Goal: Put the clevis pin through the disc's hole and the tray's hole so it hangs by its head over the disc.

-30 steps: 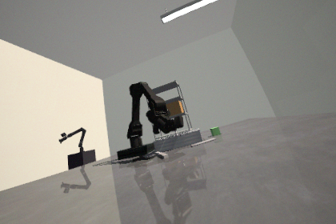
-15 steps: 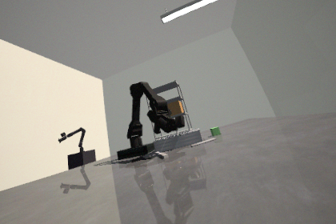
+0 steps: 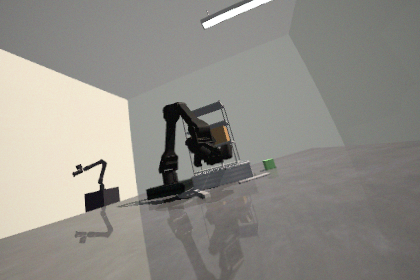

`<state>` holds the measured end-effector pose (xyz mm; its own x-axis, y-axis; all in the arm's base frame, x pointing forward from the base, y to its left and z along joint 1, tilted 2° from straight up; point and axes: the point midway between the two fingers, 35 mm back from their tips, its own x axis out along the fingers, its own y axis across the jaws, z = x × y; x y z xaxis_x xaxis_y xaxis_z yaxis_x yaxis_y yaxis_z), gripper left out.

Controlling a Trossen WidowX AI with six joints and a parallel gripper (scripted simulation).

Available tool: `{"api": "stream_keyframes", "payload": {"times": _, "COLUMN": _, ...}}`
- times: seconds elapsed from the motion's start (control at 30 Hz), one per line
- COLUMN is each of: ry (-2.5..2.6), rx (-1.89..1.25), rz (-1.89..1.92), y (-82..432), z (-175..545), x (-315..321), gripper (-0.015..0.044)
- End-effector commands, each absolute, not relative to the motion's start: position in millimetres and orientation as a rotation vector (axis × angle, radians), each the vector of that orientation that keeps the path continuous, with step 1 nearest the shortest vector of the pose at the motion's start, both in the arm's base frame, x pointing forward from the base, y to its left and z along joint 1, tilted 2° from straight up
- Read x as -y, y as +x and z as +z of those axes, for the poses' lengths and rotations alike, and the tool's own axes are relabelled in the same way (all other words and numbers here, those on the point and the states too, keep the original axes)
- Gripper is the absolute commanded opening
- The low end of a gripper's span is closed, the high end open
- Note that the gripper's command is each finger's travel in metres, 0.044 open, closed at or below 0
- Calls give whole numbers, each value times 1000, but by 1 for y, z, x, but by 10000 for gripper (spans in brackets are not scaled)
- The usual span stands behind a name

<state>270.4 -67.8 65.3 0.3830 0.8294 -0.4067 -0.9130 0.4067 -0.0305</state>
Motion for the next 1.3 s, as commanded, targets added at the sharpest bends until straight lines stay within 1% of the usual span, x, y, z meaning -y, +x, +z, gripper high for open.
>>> {"api": "stream_keyframes", "payload": {"times": 0.0, "ry": -266, "rx": -354, "rz": 1126, "y": 273, "z": 65, "x": 68, "gripper": 0}}
{"api": "stream_keyframes", "payload": {"times": 1.27, "ry": -271, "rx": -353, "rz": 1128, "y": 286, "z": 66, "x": 69, "gripper": 0}}
